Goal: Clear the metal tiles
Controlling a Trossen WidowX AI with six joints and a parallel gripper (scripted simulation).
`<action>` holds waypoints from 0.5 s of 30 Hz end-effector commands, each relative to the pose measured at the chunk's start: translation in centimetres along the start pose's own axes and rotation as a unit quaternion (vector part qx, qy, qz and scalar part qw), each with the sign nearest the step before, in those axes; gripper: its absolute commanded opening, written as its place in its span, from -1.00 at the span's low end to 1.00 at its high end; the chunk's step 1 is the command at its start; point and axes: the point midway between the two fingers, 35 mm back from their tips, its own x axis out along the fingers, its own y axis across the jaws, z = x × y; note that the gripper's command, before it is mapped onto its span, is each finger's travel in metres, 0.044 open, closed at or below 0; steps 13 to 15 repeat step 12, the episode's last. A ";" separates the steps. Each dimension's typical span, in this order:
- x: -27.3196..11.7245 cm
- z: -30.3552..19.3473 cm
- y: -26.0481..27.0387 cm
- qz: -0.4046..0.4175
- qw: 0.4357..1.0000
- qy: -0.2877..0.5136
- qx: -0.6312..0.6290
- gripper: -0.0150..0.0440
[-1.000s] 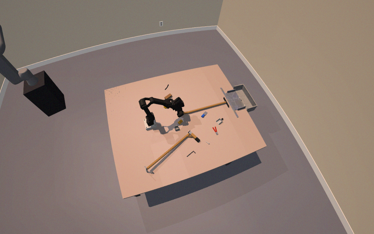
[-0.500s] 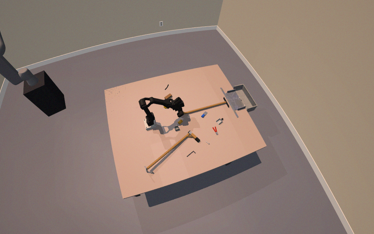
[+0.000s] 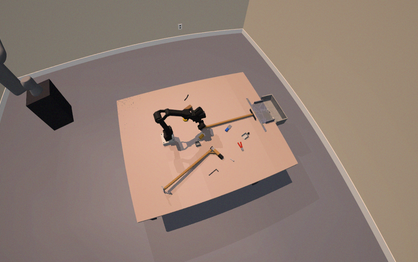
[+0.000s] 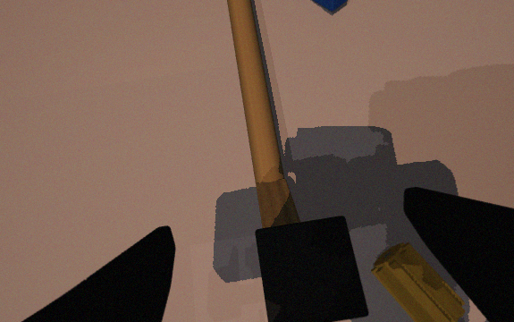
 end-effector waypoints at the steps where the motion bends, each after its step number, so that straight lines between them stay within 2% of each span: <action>1: -1.1 0.9 0.0 0.000 1.000 -0.005 0.001 1.00; 15: -4.1 2.1 0.0 0.000 1.000 -0.005 0.001 1.00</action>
